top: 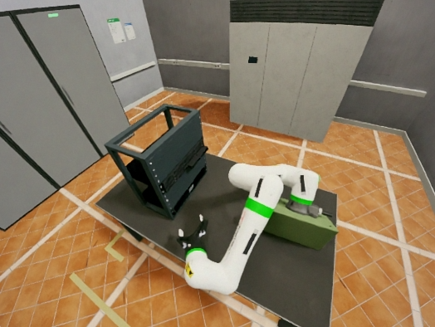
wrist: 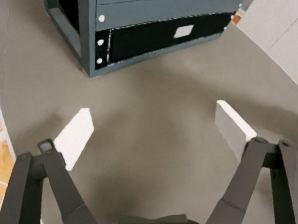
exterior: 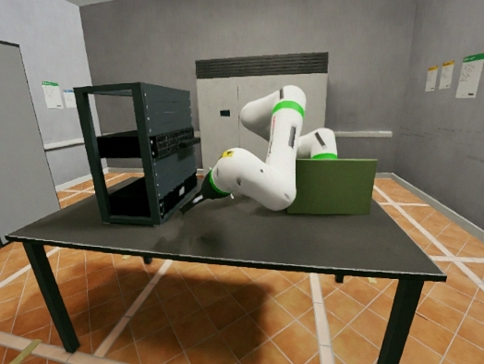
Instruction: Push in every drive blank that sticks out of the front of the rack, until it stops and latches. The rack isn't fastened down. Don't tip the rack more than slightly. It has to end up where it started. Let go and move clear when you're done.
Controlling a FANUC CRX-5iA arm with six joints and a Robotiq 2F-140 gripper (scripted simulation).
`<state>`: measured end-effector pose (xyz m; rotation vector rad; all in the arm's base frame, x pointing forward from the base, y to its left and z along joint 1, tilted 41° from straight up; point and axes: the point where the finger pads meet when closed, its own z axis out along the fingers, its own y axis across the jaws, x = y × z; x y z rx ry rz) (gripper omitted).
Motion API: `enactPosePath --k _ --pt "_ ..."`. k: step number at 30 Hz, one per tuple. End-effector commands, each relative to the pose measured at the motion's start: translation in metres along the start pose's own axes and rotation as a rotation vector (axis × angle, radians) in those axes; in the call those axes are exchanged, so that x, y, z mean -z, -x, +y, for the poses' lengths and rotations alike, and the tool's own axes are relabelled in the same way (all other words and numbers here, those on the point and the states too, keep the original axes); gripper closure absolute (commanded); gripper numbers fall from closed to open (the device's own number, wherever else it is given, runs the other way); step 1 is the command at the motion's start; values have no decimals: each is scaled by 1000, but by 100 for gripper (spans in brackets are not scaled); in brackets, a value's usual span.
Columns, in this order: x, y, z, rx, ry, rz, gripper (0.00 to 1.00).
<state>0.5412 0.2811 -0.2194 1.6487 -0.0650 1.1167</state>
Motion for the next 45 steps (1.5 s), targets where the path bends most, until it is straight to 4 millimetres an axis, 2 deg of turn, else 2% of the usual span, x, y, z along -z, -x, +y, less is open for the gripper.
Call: enactPosePath --k 1,14,28,43,45 --pt "1 -1 0 -1 -2 -1 0" --pt "-2 4 -2 12 -15 -28 0" --pt "-7 21 -7 55 -61 -119 0" --pt "-7 66 -18 141 -196 -339 0" --pt "-7 66 -18 141 -196 -339 0"
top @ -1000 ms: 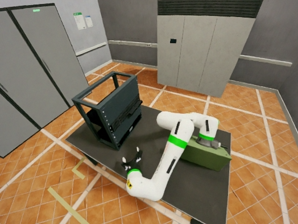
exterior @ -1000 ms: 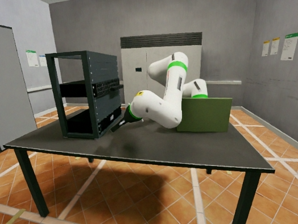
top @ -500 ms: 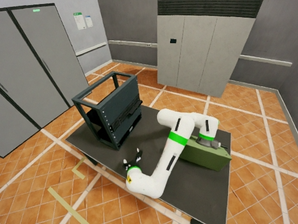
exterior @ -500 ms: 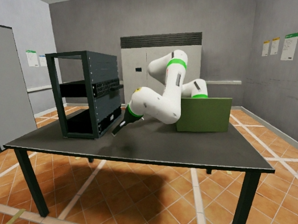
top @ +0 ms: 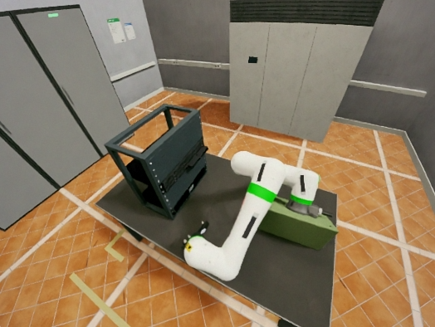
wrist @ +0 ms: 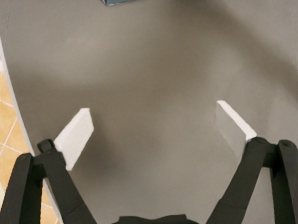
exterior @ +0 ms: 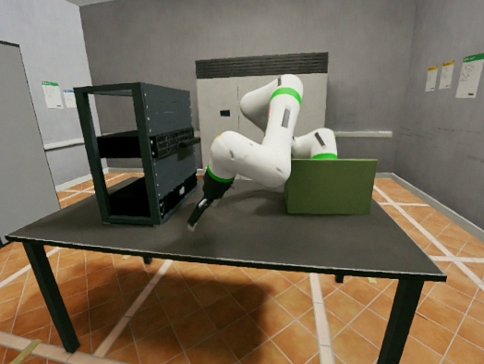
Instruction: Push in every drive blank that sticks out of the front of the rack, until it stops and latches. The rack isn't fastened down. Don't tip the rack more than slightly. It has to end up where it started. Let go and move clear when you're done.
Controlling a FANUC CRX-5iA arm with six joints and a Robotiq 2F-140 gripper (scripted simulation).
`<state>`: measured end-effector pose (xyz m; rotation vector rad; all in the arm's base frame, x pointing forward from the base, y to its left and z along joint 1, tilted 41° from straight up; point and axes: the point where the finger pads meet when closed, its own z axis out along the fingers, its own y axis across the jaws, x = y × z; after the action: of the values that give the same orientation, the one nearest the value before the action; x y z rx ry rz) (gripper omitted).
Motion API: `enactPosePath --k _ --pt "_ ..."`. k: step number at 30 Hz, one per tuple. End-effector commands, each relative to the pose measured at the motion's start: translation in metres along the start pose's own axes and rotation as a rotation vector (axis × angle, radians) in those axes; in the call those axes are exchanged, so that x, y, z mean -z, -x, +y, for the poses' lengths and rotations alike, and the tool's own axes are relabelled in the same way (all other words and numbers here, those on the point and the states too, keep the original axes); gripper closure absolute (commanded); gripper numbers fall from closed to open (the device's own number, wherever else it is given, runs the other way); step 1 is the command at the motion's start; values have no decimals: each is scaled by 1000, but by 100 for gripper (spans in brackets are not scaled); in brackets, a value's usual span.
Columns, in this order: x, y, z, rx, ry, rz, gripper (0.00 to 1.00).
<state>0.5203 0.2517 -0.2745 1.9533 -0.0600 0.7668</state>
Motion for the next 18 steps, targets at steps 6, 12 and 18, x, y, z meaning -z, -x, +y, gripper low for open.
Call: enactPosePath --k 6,12,18 --pt "0 26 -10 43 -104 -130 0" --pt "8 51 -21 74 -217 -250 0" --pt "19 68 -28 87 -306 -330 0"
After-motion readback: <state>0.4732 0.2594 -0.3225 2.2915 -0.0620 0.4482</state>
